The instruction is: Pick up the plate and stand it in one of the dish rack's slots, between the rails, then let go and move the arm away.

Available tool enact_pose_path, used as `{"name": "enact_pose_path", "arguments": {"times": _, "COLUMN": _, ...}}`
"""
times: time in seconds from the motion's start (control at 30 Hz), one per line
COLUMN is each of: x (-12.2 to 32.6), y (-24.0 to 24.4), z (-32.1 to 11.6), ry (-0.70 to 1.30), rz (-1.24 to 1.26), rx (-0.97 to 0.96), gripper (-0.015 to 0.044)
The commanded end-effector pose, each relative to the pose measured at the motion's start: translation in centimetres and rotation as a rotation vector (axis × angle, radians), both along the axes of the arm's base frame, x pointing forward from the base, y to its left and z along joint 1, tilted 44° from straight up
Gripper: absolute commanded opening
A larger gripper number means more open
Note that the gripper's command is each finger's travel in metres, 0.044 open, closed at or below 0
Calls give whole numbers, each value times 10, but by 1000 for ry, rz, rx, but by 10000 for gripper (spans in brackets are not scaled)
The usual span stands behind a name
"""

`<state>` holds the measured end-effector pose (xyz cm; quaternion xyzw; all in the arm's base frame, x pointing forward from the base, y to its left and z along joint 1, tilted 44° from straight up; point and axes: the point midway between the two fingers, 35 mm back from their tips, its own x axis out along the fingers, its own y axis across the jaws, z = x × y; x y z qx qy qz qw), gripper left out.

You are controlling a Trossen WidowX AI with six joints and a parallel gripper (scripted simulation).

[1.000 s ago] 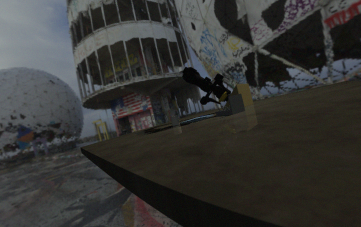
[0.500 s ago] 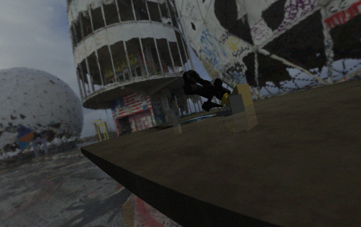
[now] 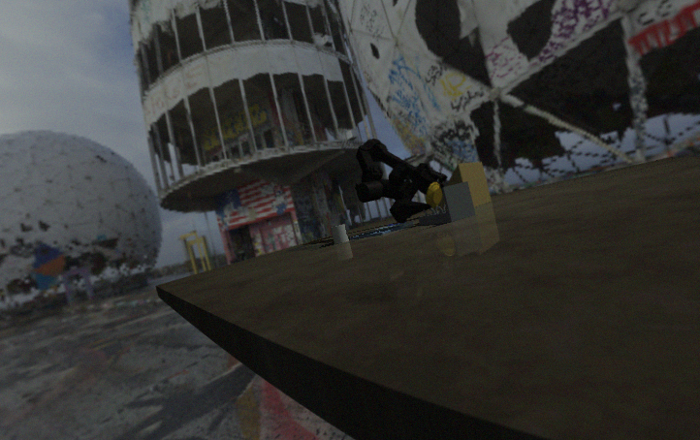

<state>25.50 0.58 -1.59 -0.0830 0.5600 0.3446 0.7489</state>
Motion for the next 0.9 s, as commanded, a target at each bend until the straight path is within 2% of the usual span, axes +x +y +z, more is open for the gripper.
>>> {"name": "enact_pose_path", "arguments": {"times": 0.0, "x": 0, "y": -3, "z": 1, "ry": -106, "rz": 64, "rx": 35, "gripper": 0}}
{"name": "enact_pose_path", "arguments": {"times": 0.7, "x": -7, "y": -22, "z": 14, "ry": -698, "rz": 365, "rx": 18, "gripper": 0}}
{"name": "enact_pose_path", "arguments": {"times": 0.87, "x": -7, "y": -23, "z": 15, "ry": -718, "rz": 374, "rx": 13, "gripper": 0}}
